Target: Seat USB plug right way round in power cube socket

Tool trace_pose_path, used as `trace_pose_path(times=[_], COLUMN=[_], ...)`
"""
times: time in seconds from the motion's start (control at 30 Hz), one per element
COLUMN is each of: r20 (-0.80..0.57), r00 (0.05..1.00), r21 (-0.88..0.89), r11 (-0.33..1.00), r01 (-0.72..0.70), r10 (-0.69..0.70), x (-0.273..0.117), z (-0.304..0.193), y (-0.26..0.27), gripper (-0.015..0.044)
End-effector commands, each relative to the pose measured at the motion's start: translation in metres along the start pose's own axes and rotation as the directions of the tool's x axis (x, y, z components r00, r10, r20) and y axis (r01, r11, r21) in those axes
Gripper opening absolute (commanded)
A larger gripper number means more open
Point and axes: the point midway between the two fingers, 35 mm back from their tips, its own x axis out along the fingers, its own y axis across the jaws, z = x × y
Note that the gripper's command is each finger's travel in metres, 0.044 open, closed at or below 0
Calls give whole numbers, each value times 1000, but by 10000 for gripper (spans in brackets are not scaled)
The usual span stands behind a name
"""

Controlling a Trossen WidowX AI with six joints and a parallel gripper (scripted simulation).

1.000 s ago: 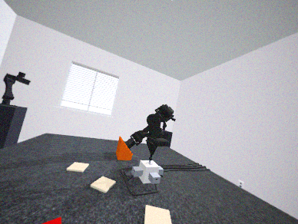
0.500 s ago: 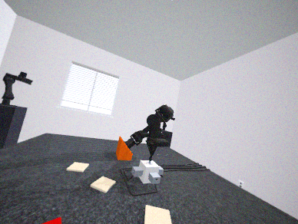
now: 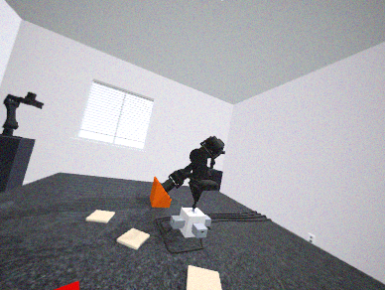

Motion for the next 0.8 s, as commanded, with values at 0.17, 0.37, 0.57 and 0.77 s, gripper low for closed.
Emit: trace_pose_path(times=[0.17,0.37,0.57,0.77], r20=[5,5,5,6], r00=[1000,1000,1000,1000], r21=[5,5,5,5], r11=[1000,1000,1000,1000], r01=[4,4,4,4], r10=[-4,-4,-4,-4], x=[1,2,3,4], z=[1,1,0,0], y=[0,0,0,0], gripper=[0,0,0,0])
